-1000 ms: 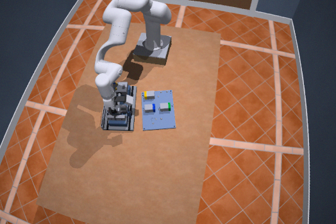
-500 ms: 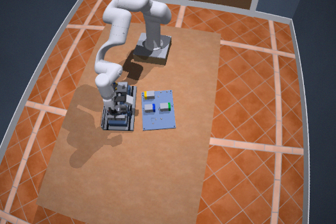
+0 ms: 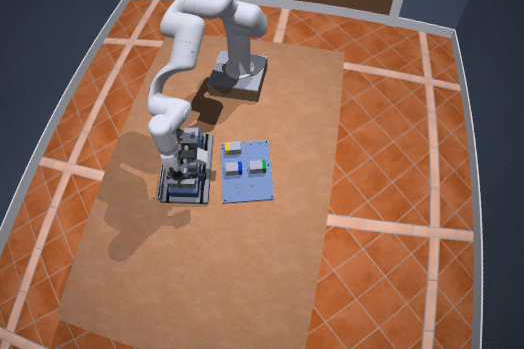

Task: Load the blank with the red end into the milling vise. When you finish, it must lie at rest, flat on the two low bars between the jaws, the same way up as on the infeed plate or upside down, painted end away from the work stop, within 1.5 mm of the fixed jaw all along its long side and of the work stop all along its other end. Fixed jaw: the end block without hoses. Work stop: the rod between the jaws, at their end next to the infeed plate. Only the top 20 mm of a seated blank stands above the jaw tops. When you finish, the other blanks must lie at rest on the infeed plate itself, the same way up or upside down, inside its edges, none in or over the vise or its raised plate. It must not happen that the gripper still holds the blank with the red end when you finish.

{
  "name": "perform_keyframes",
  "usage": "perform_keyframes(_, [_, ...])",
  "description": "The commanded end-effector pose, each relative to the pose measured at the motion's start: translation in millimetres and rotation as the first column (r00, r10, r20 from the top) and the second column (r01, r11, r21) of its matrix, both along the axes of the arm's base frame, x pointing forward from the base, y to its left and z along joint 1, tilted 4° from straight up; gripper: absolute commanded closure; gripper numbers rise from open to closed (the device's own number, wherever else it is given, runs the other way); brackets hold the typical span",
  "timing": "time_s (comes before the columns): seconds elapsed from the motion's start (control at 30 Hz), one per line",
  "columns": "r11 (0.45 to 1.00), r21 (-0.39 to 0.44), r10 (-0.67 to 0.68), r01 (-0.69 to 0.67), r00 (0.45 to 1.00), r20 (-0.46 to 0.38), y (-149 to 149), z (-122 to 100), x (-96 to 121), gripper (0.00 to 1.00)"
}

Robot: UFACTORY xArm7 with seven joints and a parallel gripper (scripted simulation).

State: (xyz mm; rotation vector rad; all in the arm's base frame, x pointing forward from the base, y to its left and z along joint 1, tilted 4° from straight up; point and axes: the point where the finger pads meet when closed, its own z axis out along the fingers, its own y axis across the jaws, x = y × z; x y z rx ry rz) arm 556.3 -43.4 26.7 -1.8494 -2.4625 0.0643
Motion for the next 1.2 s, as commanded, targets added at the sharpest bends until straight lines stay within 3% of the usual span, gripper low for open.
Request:
perform_keyframes(0.0, [1.000,0.000,0.000,0.000,1.000,0.005,-0.1,1.7,1.8,1.00])
perform_keyframes(1.17, [1.000,0.000,0.000,0.000,1.000,0.005,-0.1,-1.4,1.6,1.00])
